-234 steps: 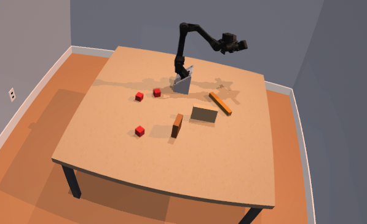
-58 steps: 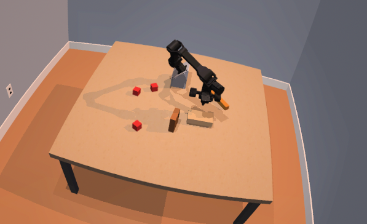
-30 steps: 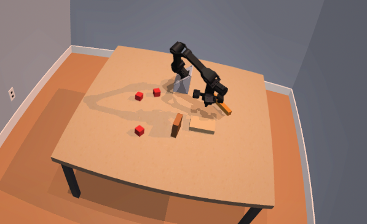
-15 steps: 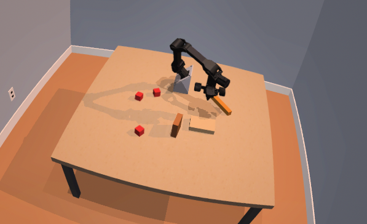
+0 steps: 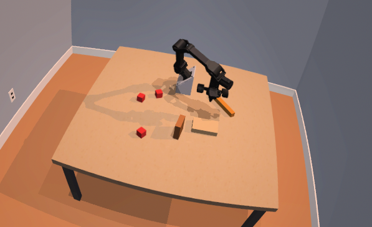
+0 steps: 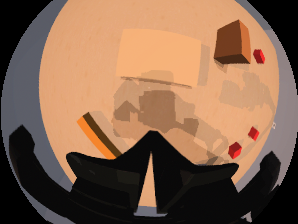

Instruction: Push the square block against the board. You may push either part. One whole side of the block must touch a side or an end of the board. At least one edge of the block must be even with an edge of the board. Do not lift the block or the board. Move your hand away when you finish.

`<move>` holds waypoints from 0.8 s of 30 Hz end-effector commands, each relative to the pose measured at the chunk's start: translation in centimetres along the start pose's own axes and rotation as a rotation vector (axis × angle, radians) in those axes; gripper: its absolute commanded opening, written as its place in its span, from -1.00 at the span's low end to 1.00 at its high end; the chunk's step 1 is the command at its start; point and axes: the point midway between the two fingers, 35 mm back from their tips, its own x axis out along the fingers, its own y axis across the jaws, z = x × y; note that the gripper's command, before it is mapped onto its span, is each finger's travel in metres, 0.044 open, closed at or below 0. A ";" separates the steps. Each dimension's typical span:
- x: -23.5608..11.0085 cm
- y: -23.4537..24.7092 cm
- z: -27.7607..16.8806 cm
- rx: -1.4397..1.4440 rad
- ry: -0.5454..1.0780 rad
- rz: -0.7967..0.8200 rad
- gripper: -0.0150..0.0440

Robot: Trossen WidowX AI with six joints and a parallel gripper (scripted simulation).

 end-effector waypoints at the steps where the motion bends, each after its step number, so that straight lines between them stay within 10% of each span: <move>1: 0.0 0.0 -0.1 0.006 0.003 0.001 -0.49; 24: -0.7 -2.8 4.8 -0.303 0.000 0.028 -0.49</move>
